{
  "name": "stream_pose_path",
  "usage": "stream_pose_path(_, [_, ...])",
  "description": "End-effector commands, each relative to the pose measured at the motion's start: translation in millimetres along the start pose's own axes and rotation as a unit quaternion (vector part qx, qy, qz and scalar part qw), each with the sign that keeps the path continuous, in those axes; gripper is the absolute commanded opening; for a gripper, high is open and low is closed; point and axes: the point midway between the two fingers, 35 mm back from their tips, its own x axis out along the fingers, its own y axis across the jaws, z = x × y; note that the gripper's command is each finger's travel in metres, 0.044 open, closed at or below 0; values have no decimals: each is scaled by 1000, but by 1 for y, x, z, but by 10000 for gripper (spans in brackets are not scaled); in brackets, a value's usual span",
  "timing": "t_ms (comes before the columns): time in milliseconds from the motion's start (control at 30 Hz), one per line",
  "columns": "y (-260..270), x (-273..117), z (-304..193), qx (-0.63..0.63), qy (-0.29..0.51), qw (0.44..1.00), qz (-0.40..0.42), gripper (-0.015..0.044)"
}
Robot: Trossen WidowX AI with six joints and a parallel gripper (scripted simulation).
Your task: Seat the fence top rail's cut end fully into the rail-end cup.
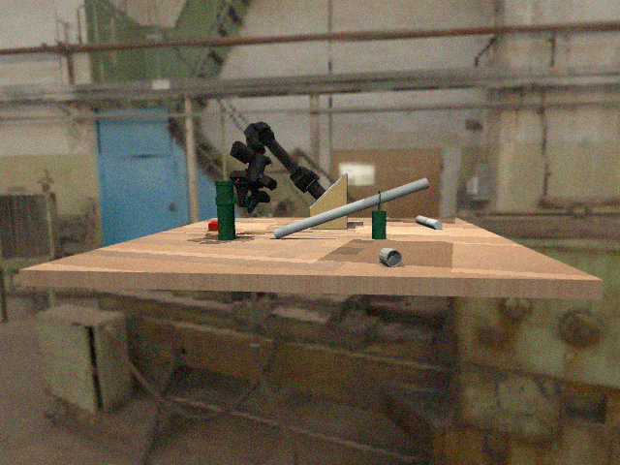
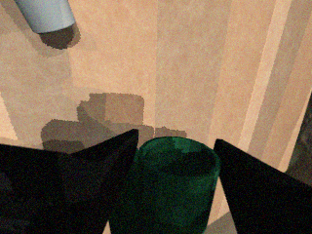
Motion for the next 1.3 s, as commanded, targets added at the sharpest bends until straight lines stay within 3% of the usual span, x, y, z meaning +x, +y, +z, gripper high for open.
stream_pose_path(0, [0, 0, 1, -2, -3, 1000, -1, 177])
stream_pose_path(67, [0, 0, 1, -2, -3, 1000, -1, 125])
stream_pose_path(167, [0, 0, 1, -2, -3, 1000, -1, 105])
stream_pose_path(300, [3, -1, 1, -17, -11, 1000, -1, 0])
stream_pose_path(1267, [18, -10, -2, -104, -61, 993, -1, 0])
